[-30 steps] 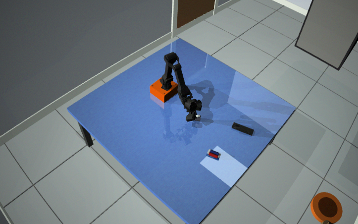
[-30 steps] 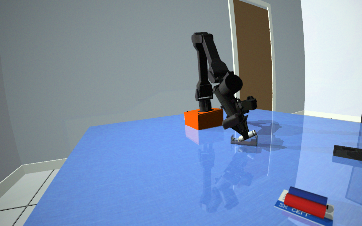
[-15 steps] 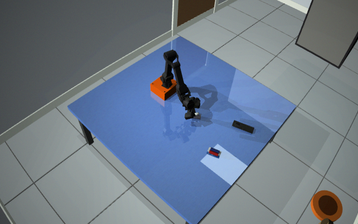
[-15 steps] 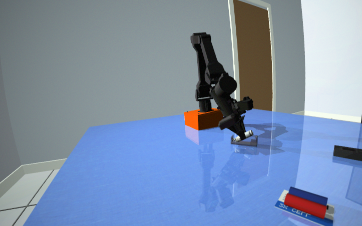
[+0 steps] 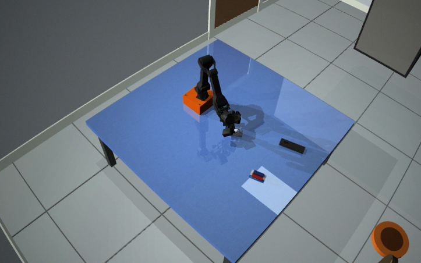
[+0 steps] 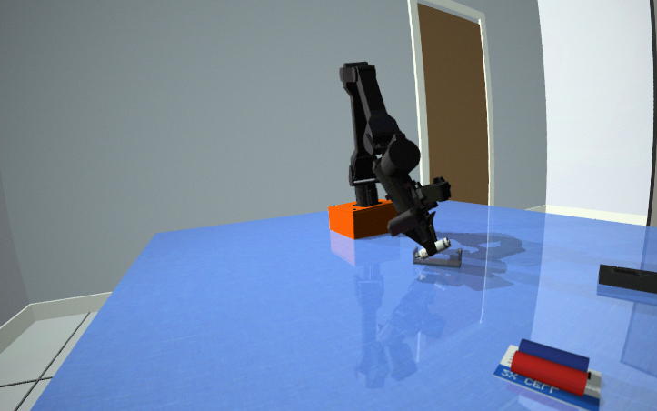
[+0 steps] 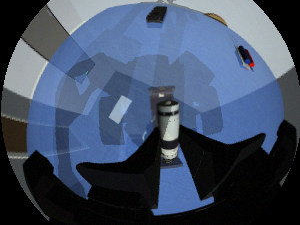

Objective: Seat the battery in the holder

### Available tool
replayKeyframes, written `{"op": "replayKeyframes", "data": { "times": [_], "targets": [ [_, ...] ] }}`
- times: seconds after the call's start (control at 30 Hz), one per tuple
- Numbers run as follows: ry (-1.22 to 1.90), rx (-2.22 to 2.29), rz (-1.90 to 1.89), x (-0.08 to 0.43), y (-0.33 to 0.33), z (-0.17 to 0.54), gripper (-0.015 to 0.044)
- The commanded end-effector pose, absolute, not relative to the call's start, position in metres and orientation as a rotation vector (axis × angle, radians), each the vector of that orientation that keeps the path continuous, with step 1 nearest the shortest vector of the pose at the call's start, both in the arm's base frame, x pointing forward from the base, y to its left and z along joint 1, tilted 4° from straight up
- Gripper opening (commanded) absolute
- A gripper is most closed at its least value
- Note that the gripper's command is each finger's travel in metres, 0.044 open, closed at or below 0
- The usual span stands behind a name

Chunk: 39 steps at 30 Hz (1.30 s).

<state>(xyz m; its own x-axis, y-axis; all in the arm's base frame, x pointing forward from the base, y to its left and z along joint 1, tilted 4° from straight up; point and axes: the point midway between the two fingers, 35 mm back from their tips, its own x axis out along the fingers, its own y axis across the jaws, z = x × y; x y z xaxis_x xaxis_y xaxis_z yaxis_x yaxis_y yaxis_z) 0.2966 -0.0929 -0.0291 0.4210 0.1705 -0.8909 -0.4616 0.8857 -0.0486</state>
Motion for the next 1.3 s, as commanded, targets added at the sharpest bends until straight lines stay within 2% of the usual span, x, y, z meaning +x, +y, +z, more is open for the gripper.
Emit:
{"op": "replayKeyframes", "data": {
  "times": [0.0, 1.27],
  "targets": [
    [1.111, -0.303, 0.398, 0.294, -0.094, -0.033, 0.0064],
    [1.397, -0.334, 0.374, 0.305, -0.089, -0.04, 0.0064]
  ]
}}
